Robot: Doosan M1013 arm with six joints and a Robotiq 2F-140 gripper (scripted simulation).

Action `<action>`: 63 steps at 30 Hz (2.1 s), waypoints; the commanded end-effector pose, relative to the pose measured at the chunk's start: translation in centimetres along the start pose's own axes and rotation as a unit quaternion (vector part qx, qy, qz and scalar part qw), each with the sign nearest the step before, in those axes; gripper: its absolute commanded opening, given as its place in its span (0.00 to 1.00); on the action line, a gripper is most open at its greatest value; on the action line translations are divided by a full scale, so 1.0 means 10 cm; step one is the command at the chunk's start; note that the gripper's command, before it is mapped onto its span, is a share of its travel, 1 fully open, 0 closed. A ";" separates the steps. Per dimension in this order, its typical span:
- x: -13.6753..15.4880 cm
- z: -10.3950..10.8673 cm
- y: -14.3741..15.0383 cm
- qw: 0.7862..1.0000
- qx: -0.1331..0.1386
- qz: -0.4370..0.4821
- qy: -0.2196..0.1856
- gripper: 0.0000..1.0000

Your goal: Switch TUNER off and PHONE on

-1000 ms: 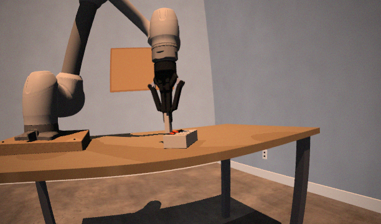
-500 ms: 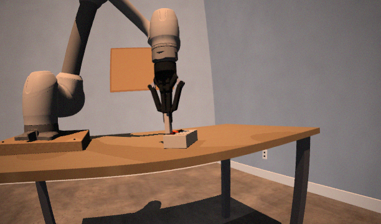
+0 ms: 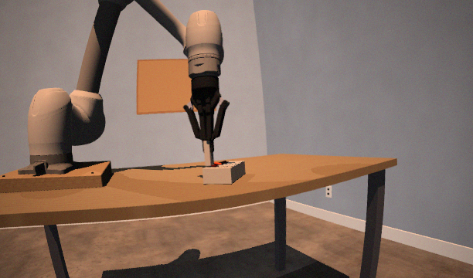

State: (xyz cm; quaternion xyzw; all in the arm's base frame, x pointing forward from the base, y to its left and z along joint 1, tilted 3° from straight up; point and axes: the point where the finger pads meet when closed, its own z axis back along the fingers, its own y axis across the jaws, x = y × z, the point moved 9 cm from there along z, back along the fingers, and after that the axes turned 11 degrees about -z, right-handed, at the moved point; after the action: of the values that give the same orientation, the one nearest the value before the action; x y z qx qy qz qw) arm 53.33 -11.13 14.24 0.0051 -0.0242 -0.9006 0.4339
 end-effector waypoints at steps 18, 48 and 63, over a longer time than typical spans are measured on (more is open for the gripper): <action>0.02 -0.04 -0.01 1.000 0.000 0.002 0.000 0.00; 0.02 0.38 -0.01 1.000 0.000 0.002 0.000 0.00; 0.02 0.38 -0.01 1.000 0.000 0.002 0.000 0.00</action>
State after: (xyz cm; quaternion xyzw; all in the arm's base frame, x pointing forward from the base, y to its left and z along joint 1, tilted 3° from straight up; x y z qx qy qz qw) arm 52.88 -11.06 17.66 0.0040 -0.0246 -0.9007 0.4337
